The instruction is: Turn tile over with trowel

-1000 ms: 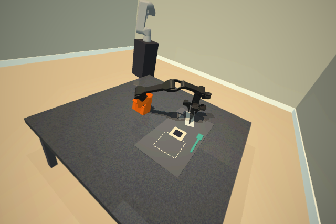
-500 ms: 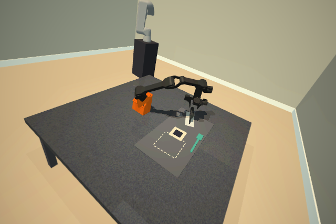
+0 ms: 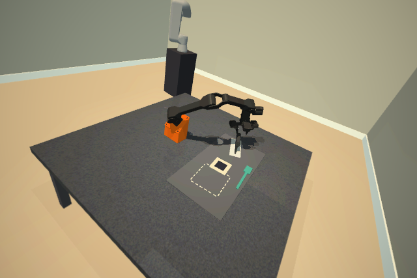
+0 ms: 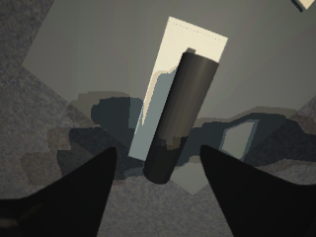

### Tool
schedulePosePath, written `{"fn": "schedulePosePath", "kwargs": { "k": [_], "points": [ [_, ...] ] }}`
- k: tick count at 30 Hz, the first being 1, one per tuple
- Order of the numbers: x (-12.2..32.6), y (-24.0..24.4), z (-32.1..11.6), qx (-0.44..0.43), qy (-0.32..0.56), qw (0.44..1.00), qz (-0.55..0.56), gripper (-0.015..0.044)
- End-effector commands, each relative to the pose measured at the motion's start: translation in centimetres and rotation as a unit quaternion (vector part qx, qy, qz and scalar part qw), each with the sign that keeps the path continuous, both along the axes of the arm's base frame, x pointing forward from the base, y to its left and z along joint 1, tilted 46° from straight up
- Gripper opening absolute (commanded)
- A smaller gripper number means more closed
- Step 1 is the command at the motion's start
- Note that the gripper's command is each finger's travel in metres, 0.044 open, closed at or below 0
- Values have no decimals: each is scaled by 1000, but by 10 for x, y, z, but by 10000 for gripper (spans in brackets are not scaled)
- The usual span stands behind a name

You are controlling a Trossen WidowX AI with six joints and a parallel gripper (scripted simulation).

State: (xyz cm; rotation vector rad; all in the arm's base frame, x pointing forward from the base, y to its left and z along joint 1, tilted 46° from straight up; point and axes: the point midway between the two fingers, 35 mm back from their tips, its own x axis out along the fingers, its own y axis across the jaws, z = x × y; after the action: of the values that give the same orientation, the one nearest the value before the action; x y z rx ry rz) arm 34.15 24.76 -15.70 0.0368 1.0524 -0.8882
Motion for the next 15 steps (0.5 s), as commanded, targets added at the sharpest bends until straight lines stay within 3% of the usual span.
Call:
{"fn": "schedulePosePath", "kwargs": {
  "k": [1,15],
  "points": [
    [0,1,-4,5,28,999,45,300],
    [3,4,-18,3,99,974,202,300]
  ]
}}
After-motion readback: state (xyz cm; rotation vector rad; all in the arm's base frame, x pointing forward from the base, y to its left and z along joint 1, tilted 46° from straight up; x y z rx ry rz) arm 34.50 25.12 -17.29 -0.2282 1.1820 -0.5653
